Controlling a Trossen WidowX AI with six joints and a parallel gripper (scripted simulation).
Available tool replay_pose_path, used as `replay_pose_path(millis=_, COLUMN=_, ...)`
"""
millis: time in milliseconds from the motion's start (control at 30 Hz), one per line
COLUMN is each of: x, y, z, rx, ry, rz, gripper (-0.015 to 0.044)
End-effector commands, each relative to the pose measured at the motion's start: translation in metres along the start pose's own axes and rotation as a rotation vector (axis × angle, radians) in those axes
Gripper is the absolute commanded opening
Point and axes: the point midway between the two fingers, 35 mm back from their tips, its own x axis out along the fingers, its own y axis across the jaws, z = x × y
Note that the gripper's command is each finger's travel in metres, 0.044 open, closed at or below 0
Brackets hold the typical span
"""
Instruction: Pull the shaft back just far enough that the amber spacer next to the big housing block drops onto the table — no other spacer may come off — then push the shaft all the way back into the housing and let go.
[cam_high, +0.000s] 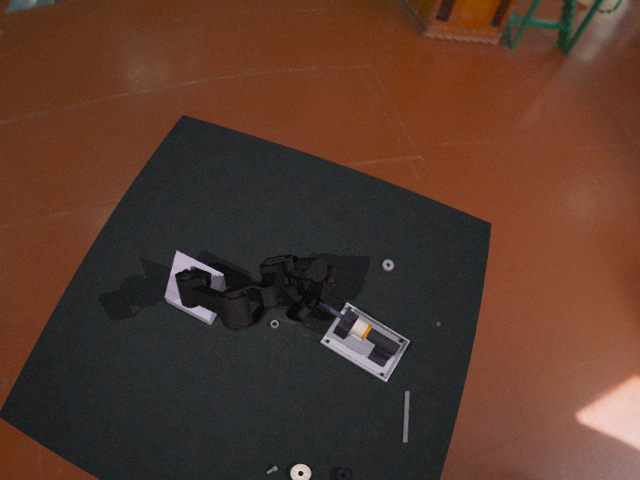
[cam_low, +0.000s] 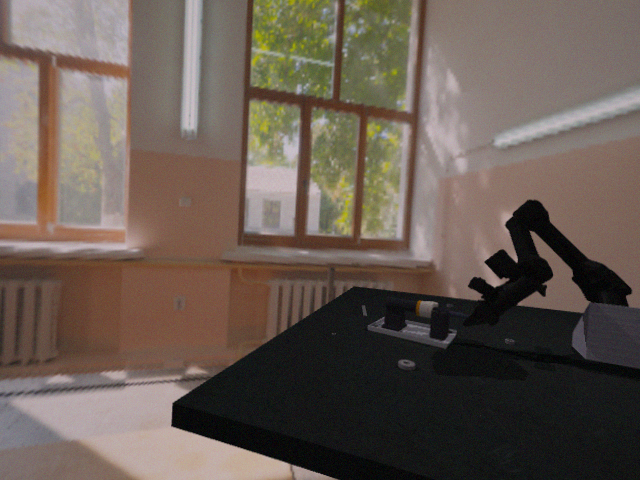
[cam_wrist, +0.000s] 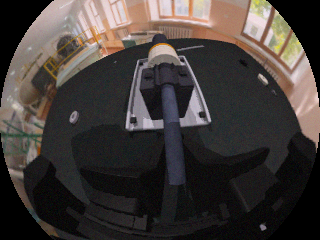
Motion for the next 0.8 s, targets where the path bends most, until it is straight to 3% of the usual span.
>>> replay_pose_path(millis=0, x=-0.0009, y=-0.0001, z=-0.0004, rx=0.005, ry=-0.001, rz=-0.001, gripper=0.0)
replay_pose_path(millis=767, x=-0.0028, y=-0.0001, z=-0.0023, rx=0.005, ry=-0.001, rz=-0.001, gripper=0.0)
